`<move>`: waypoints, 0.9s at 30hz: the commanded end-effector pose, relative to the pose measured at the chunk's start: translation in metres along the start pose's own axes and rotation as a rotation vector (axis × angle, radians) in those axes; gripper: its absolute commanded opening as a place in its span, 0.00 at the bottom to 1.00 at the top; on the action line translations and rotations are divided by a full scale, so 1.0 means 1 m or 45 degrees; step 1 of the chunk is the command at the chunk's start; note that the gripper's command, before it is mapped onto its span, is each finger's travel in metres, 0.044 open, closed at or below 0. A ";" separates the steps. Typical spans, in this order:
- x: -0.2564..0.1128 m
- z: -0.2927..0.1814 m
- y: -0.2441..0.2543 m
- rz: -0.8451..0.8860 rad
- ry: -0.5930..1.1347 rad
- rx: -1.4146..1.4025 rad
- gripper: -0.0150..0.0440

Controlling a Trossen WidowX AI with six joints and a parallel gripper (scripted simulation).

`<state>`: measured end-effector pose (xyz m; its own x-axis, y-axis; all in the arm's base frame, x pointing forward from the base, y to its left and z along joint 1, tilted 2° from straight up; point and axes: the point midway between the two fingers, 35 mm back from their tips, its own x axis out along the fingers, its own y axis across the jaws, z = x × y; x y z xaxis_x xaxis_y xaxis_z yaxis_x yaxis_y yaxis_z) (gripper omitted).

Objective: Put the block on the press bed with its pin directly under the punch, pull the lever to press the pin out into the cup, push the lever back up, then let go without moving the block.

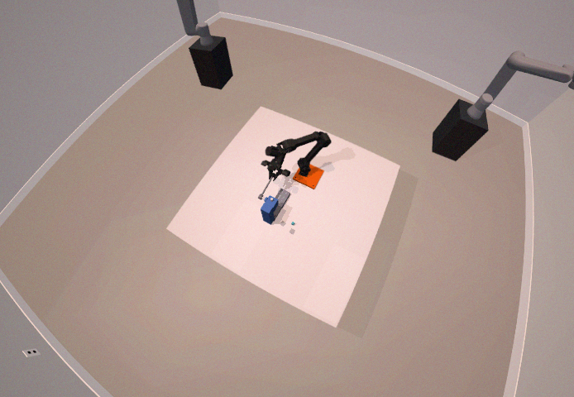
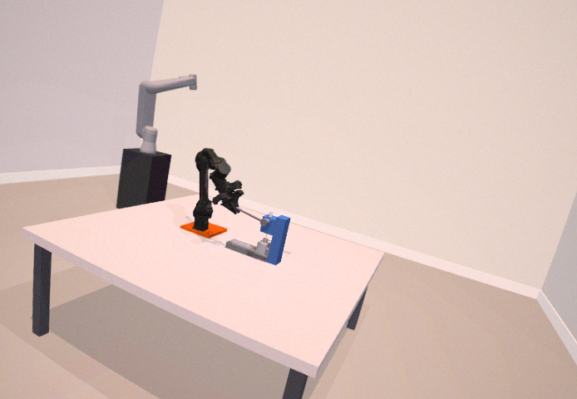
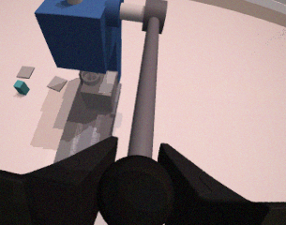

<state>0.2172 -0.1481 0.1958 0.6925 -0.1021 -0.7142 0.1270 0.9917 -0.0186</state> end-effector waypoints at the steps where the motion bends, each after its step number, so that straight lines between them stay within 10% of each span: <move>1: 0.004 -0.005 0.000 0.001 0.012 -0.001 0.25; 27: 0.013 -0.014 0.000 0.001 0.012 -0.001 0.25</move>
<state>0.2159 -0.1482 0.1801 0.6870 -0.0993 -0.7199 0.1287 0.9916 -0.0140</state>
